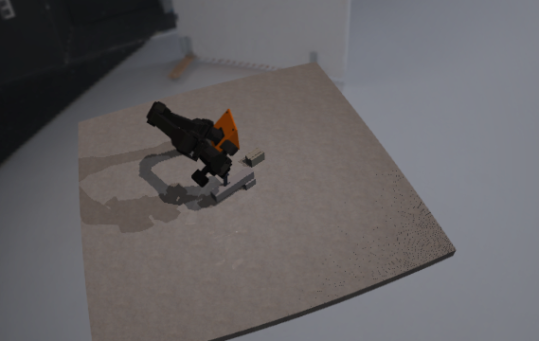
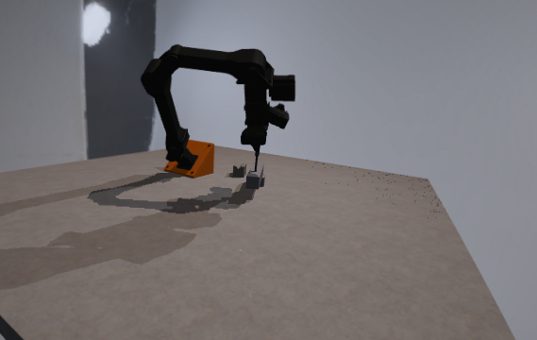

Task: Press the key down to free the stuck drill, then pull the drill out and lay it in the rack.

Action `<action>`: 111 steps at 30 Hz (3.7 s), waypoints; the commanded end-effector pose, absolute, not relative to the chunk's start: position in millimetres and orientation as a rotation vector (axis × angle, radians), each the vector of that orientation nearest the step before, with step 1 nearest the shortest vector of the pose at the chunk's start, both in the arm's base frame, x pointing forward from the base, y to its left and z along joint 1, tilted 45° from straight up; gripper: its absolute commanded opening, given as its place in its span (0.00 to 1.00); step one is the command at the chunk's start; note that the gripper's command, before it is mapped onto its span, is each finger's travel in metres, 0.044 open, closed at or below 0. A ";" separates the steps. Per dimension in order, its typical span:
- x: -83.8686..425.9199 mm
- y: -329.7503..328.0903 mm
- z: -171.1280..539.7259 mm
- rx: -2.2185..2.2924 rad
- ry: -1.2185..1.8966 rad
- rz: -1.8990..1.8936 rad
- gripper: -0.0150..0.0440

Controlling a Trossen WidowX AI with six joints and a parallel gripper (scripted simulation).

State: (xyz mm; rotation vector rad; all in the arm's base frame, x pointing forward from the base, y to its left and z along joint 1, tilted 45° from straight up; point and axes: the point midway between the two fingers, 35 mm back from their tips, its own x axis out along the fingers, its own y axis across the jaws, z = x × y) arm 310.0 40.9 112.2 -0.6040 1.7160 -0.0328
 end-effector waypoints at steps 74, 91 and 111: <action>241.7 116.6 -37.2 -1.988 1.698 1.162 1.00; 244.2 103.9 -45.5 -1.989 1.697 1.162 1.00; 246.7 76.1 -61.8 -1.990 1.699 1.159 1.00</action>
